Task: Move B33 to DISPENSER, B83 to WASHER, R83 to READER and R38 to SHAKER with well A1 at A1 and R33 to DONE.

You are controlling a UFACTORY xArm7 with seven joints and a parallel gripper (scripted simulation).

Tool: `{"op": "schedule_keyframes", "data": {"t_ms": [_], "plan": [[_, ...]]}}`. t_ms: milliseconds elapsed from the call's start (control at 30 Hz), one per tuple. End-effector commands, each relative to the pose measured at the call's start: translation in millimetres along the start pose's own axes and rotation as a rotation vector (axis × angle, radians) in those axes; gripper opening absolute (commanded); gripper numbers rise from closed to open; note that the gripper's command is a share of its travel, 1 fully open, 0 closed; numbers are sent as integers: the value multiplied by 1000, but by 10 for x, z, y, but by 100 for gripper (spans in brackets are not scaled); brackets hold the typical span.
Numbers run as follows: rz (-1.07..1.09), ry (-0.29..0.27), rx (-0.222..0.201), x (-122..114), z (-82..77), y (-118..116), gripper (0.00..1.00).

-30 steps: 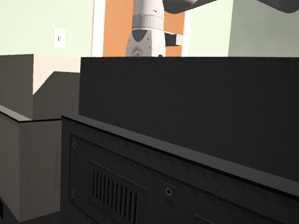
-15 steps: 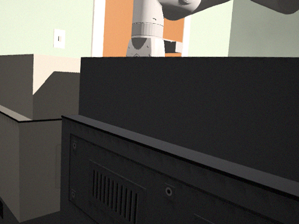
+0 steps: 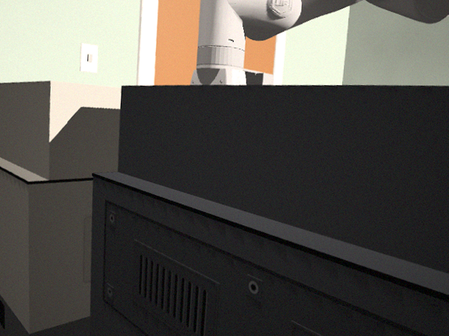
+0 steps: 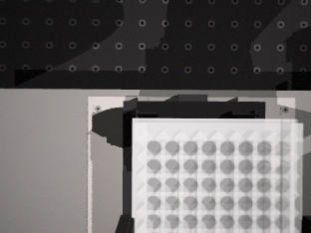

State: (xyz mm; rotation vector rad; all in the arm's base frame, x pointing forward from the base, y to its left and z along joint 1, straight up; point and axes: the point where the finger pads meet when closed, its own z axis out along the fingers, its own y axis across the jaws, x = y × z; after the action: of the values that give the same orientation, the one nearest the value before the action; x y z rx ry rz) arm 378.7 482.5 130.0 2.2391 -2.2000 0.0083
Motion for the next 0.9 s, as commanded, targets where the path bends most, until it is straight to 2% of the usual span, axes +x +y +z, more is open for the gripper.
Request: {"op": "schedule_keyframes", "data": {"t_ms": [0,867], "plan": [[0,-5,4,-13,8,-9,0],[0,-5,4,-14,302,-10,0]]}}
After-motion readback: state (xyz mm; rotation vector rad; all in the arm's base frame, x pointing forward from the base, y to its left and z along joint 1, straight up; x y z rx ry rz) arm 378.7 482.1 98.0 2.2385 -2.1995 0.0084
